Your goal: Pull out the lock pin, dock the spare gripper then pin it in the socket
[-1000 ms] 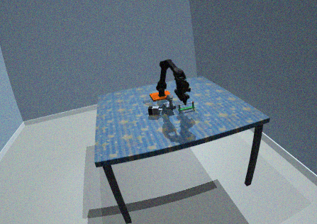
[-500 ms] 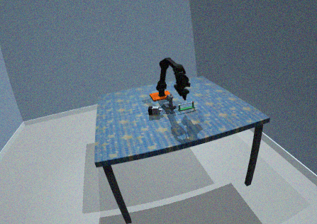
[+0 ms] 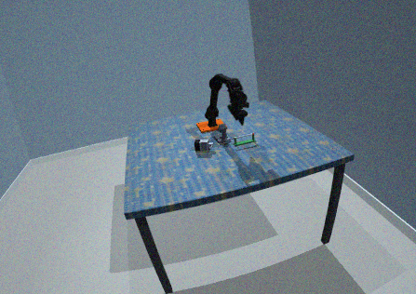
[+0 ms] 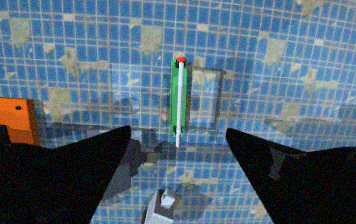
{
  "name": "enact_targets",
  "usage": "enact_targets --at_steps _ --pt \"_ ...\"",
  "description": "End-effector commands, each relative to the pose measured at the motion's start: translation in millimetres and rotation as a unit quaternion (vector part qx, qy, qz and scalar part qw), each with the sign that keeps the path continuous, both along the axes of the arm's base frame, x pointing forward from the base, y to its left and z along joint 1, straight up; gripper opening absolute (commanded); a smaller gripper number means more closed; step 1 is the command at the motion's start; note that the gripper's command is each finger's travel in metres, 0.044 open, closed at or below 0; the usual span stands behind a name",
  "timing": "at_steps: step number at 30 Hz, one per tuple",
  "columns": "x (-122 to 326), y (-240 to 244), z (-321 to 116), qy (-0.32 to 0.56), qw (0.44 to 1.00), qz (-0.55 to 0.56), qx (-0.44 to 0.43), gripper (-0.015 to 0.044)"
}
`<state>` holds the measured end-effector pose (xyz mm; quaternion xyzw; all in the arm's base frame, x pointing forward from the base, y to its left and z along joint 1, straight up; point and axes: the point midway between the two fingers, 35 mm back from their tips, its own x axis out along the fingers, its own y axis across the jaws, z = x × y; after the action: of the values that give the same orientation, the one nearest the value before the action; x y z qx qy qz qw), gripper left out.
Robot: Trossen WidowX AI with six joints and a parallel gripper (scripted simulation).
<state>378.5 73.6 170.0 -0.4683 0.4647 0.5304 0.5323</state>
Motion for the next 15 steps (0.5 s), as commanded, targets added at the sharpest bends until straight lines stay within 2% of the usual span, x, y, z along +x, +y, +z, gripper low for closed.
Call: enact_targets --at_steps 1,4,6,15 --pt "-2 0 23 -0.012 1.0 -0.007 0.004 0.044" --pt "-3 0 32 -0.016 1.0 -0.009 0.005 0.044" --pt "0 -10 22 -0.011 1.0 -0.013 0.01 0.044" --pt "-2 -133 9 -0.014 0.985 -0.115 0.13 0.044"
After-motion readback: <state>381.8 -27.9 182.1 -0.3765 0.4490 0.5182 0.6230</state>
